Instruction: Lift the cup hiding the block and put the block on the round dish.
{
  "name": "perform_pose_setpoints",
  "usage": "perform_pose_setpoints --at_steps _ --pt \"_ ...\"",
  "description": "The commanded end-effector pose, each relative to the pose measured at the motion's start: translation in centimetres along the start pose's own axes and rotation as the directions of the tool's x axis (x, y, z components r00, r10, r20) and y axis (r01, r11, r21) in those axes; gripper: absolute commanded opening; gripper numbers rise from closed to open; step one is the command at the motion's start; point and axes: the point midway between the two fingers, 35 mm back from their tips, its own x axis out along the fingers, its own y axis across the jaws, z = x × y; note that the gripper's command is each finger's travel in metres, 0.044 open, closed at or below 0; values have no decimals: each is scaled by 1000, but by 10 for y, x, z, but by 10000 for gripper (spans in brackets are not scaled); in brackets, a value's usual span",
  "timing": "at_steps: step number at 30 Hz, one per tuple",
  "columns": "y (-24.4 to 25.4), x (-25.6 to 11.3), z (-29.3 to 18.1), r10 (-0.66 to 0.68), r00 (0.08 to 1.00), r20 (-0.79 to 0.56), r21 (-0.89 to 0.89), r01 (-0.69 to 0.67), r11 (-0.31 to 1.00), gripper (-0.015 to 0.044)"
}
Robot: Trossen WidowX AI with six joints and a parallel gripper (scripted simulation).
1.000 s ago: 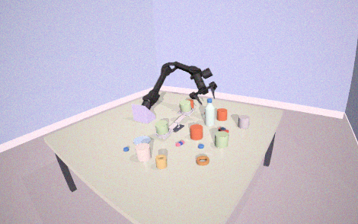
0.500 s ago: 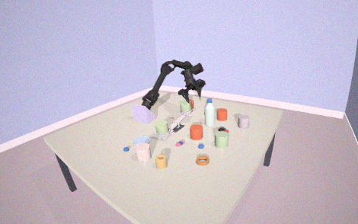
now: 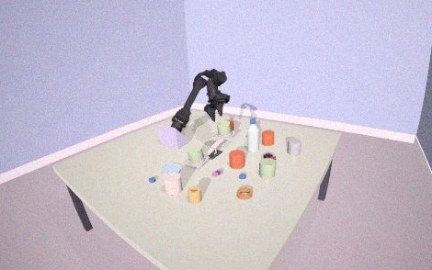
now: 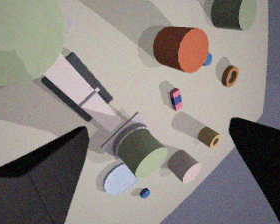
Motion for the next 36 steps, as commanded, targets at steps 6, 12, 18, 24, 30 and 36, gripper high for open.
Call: perform_pose_setpoints --at_steps 6,12,18,24,30,36 --pt "15 -13 -39 48 995 85 269 -69 961 440" --pt "26 -24 -60 51 986 157 431 -115 895 440" --pt "37 -35 -77 29 971 239 575 -166 801 440" --pt "47 -47 -90 -18 947 321 694 -222 685 440" --pt "56 -59 -101 -91 913 398 783 -287 552 440" --pt "63 -71 -110 -174 873 456 834 -350 426 440"
